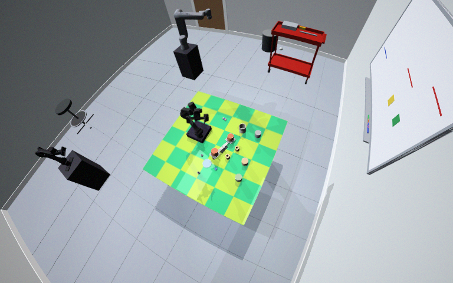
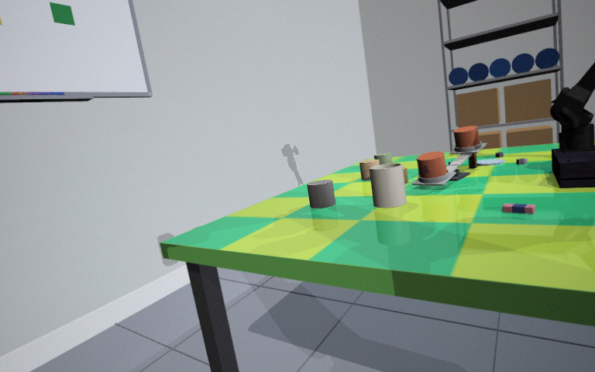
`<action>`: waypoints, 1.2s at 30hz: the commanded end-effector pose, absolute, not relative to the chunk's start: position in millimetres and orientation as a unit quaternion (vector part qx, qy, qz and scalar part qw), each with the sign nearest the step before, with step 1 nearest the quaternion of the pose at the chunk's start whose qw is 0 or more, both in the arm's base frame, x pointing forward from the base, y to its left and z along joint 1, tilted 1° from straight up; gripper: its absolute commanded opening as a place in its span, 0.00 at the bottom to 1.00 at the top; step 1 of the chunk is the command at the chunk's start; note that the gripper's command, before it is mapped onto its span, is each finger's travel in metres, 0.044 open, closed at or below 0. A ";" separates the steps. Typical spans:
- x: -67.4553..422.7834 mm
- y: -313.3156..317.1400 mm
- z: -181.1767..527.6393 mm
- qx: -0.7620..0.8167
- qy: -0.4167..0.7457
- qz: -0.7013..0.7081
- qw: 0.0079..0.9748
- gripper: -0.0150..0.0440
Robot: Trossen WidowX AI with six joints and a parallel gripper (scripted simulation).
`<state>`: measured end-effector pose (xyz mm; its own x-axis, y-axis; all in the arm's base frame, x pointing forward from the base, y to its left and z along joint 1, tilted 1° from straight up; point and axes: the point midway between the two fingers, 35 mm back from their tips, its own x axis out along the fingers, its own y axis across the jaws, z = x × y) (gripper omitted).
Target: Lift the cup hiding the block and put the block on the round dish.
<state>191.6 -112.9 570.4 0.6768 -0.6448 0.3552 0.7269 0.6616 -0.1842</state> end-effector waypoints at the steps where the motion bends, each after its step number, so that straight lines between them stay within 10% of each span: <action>1: 212.4 -98.8 532.8 -0.122 -0.088 -0.329 0.932 1.00; 36: 183.0 26.5 220.4 0.048 0.350 -0.084 0.932 1.00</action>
<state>201.0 20.9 255.0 0.8063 -0.1419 -0.5742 0.2004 0.9789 0.0395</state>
